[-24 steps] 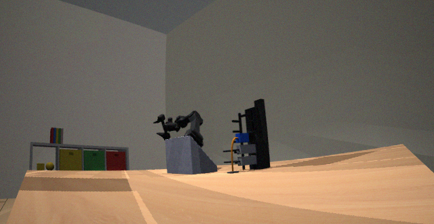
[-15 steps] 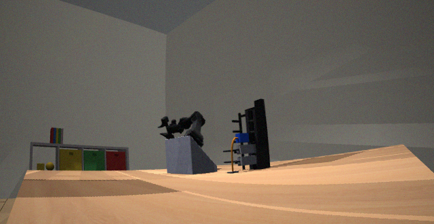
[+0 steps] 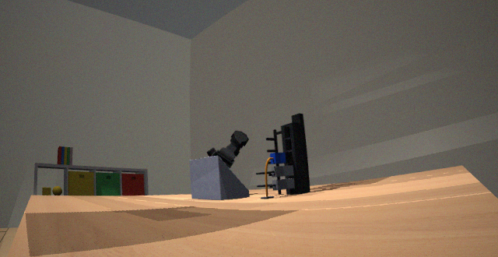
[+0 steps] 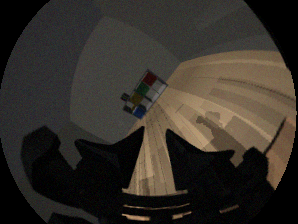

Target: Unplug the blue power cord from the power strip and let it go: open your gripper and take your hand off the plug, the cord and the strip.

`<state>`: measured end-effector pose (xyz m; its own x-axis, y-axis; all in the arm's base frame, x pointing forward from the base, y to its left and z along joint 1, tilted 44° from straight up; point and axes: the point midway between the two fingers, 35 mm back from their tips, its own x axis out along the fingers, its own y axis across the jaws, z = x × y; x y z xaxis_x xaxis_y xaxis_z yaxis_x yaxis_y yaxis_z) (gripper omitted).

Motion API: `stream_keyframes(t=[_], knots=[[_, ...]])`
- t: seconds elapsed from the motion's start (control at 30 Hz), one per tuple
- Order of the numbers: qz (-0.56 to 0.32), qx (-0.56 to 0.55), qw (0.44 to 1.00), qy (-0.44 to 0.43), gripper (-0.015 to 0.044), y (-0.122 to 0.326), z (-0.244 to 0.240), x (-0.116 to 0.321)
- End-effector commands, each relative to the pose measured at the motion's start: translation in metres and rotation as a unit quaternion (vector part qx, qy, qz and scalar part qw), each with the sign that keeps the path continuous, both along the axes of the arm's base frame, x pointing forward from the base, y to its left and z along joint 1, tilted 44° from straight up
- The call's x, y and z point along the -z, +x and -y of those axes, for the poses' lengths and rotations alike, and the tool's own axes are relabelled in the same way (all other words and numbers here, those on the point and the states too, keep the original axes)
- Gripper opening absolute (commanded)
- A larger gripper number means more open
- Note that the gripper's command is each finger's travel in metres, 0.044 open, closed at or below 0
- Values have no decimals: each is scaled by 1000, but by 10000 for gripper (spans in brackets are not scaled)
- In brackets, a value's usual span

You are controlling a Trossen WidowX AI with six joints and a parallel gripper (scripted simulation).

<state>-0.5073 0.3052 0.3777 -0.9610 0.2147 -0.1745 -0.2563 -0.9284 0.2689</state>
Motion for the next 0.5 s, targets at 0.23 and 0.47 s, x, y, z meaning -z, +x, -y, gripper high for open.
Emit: stream_keyframes(t=[0.23,0.47], knots=[[-14,144,989,16,160,111,-101,-24],[-22,231,972,25,160,192,-146,-40]])
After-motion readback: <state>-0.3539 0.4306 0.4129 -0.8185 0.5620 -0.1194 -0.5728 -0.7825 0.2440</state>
